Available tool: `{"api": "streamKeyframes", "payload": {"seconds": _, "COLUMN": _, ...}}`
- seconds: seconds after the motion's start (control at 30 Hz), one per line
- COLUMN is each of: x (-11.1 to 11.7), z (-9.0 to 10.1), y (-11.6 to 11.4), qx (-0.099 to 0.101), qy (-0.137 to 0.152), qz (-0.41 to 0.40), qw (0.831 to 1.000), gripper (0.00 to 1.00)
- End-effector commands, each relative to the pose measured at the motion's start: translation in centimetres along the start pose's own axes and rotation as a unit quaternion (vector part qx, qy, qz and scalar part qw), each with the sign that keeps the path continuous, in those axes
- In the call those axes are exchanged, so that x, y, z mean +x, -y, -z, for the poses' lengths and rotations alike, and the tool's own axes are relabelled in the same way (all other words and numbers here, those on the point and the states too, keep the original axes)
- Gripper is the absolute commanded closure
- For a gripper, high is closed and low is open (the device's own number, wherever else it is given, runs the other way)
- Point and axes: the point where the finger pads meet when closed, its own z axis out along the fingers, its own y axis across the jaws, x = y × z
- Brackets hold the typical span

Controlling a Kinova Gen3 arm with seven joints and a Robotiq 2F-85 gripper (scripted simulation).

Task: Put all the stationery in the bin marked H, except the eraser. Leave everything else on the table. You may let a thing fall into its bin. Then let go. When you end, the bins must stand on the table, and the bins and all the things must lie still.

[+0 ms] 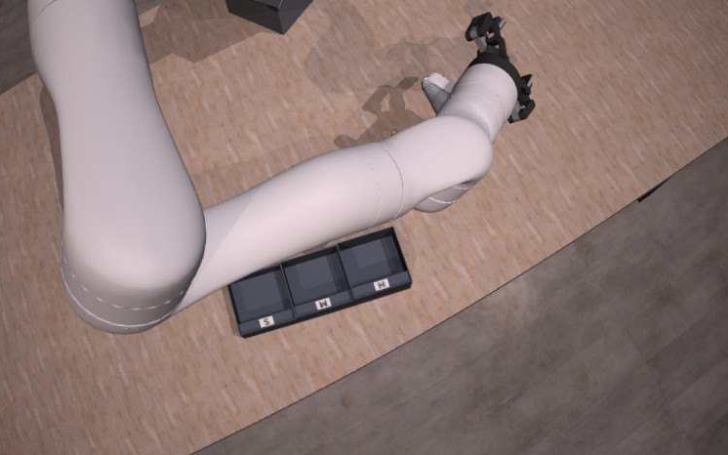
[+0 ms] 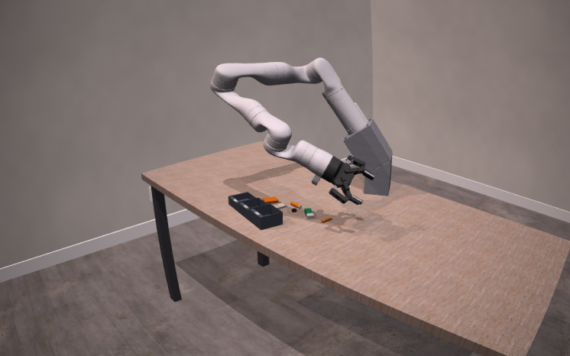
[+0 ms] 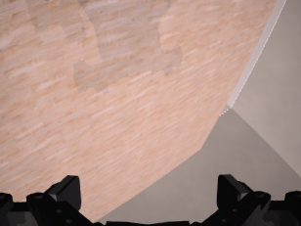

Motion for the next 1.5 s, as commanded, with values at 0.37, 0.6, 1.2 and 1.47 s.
{"api": "streamKeyframes", "payload": {"seconds": 0.37, "x": -0.1, "z": 0.0, "y": 0.0, "qx": 0.0, "qy": 0.0, "qz": 0.001, "qw": 1.0, "gripper": 0.0}}
{"api": "streamKeyframes", "payload": {"seconds": 0.6, "x": -1.2, "z": 0.8, "y": -1.0, "qx": 0.0, "qy": 0.0, "qz": 0.001, "qw": 1.0, "gripper": 0.91}}
{"api": "streamKeyframes", "payload": {"seconds": 1.2, "x": 3.2, "z": 2.4, "y": -4.8, "qx": 0.047, "qy": -0.118, "qz": -0.118, "qw": 0.985, "gripper": 0.91}}
{"api": "streamKeyframes", "payload": {"seconds": 1.47, "x": 8.8, "z": 5.9, "y": -5.1, "qx": 0.15, "qy": -0.205, "qz": -0.233, "qw": 0.939, "gripper": 0.91}}
